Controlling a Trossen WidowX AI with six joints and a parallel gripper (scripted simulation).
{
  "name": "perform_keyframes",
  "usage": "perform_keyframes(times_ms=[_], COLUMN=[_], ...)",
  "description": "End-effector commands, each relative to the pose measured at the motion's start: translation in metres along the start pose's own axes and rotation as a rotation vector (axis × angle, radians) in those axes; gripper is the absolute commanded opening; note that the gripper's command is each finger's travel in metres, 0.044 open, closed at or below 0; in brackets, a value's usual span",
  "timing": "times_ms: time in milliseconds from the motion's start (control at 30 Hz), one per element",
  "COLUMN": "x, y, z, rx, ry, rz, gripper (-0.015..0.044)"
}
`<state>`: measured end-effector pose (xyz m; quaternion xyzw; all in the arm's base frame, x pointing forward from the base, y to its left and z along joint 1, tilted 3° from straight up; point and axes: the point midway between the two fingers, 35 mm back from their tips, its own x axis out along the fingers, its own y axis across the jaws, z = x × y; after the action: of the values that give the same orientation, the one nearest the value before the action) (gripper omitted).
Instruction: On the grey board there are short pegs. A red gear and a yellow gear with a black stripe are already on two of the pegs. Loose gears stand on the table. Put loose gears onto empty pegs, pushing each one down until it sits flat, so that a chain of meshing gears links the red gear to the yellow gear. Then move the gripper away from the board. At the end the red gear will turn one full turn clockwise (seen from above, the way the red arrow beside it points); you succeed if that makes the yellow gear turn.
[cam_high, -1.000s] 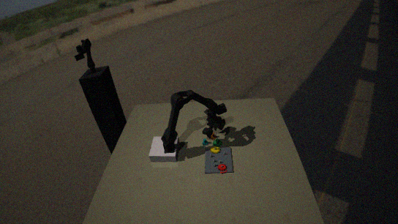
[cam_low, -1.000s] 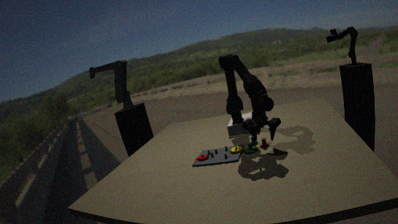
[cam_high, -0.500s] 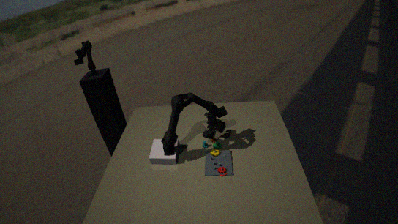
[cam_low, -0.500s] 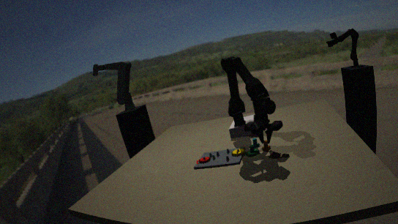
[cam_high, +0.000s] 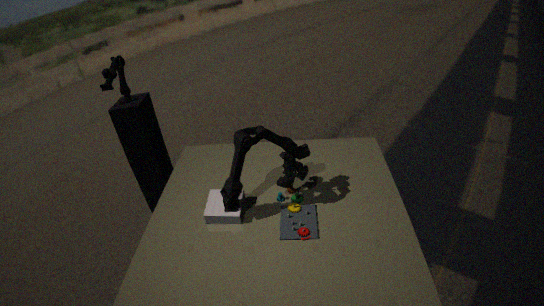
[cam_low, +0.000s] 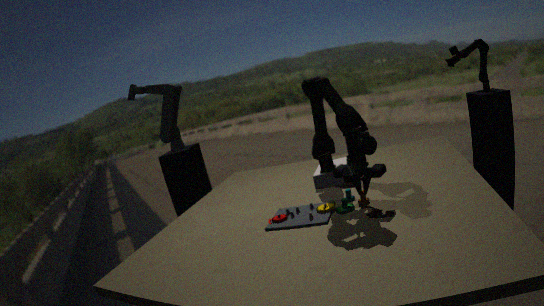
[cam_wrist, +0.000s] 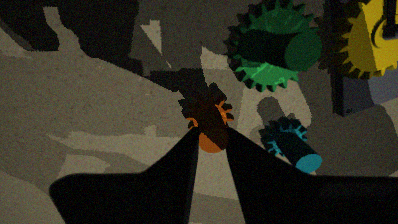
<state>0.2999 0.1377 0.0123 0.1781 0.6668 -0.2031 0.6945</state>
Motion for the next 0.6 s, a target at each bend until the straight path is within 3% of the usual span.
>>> perform_keyframes(times_ms=[0, 567], x=[-0.012, -0.058], y=[0.003, 0.007], z=[0.003, 0.004], rx=[0.001, 0.001], ry=[-0.012, -0.011], rz=[0.007, 0.008], gripper=[0.0, 0.0])
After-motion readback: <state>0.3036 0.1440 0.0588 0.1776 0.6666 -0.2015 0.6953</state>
